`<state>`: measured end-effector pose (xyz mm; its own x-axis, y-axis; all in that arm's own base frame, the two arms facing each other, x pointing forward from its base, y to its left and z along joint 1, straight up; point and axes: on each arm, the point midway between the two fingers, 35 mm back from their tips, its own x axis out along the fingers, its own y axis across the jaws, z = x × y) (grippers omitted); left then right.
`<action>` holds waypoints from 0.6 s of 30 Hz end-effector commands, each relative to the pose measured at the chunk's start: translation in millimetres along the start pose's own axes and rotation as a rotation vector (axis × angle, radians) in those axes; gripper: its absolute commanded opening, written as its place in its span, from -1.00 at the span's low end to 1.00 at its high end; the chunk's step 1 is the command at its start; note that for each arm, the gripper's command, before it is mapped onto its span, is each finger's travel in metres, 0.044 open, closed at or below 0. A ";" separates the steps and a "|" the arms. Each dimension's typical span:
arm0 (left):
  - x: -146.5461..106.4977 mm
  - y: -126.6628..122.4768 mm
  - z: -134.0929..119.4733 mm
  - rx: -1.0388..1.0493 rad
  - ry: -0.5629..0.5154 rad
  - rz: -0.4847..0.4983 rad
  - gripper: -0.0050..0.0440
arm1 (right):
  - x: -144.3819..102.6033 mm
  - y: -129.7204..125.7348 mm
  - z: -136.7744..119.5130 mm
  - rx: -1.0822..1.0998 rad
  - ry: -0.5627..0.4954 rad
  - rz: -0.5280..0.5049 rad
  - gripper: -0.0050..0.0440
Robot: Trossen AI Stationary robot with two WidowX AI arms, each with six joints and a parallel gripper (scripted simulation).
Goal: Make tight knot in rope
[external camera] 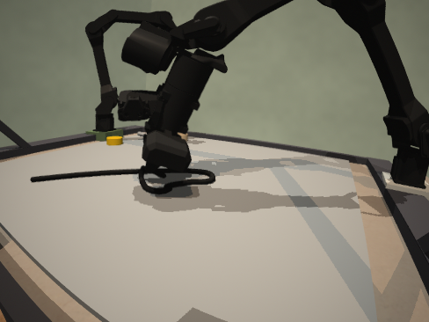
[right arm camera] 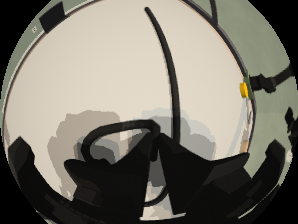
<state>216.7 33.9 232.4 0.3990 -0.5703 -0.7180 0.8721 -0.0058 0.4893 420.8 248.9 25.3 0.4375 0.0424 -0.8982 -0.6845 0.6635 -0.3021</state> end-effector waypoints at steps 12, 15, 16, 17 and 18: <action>-2.1 1.2 2.1 0.005 0.004 0.008 -0.45 | -14.0 -10.6 8.4 0.019 -0.081 -0.055 -0.67; -2.1 1.2 2.1 0.005 0.004 0.008 -0.45 | -12.6 -14.4 9.3 0.018 -0.081 -0.055 -0.67; -2.1 1.2 2.1 0.005 0.004 0.008 -0.45 | -12.6 -14.4 9.3 0.018 -0.081 -0.055 -0.67; -2.1 1.2 2.1 0.005 0.004 0.008 -0.45 | -12.6 -14.4 9.3 0.018 -0.081 -0.055 -0.67; -2.1 1.2 2.1 0.005 0.004 0.008 -0.45 | -11.7 -16.8 9.7 0.018 -0.081 -0.055 -0.67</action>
<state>216.7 33.9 232.4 0.3990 -0.5703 -0.7180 0.8721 -0.0058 0.4893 424.6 244.3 28.4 0.4927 0.0495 -0.8688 -0.6588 0.6735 -0.3352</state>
